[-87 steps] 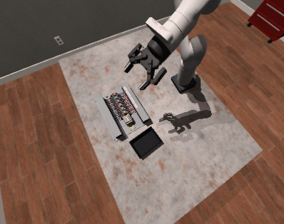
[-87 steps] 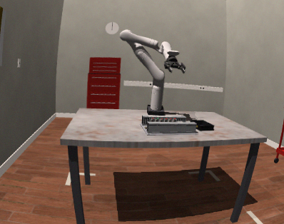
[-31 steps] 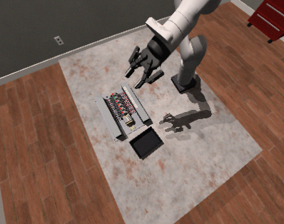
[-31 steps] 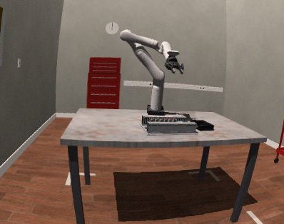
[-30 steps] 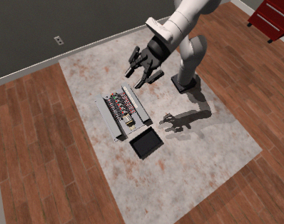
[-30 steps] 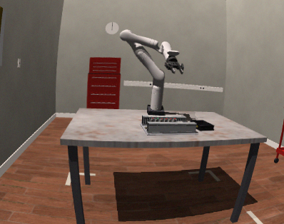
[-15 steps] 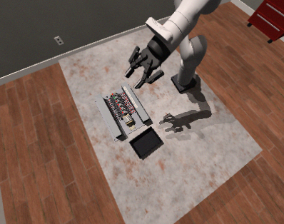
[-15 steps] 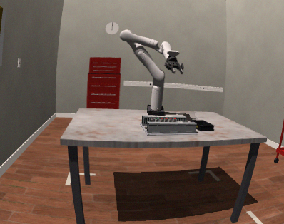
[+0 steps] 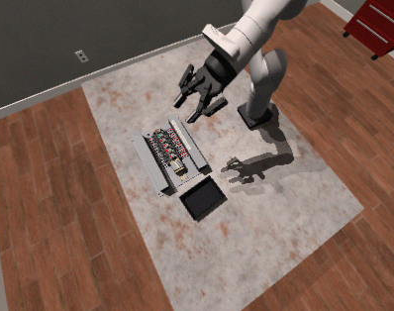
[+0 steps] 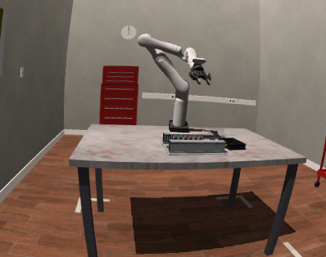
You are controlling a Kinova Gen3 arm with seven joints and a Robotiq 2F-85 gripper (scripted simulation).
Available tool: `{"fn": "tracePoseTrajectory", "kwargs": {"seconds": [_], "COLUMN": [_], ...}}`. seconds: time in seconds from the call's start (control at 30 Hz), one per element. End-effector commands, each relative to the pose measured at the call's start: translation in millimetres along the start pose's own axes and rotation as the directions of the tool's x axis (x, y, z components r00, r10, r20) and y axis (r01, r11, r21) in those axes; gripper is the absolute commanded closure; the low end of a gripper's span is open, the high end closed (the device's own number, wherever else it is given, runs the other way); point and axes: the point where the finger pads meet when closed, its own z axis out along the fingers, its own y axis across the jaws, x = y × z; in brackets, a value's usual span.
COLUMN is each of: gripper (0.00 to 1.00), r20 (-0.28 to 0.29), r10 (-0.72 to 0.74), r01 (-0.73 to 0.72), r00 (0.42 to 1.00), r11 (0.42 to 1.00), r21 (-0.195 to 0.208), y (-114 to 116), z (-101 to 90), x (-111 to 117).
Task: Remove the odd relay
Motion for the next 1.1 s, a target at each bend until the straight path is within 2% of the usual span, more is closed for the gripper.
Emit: {"fn": "tracePoseTrajectory", "kwargs": {"seconds": [0.0, 0.47, 1.07], "gripper": [0.39, 0.39, 0.39], "r20": [0.002, 0.03, 0.101], "r10": [0.003, 0.028, 0.106], "r01": [-0.003, -0.027, -0.096], "r00": [1.0, 0.999, 0.989], "r11": [1.0, 0.999, 0.99], "r21": [-0.003, -0.028, -0.1], "y": [-0.2, -0.2, -1.7], "z": [-0.1, 0.1, 2.2], "x": [0.1, -2.8, -11.9]}}
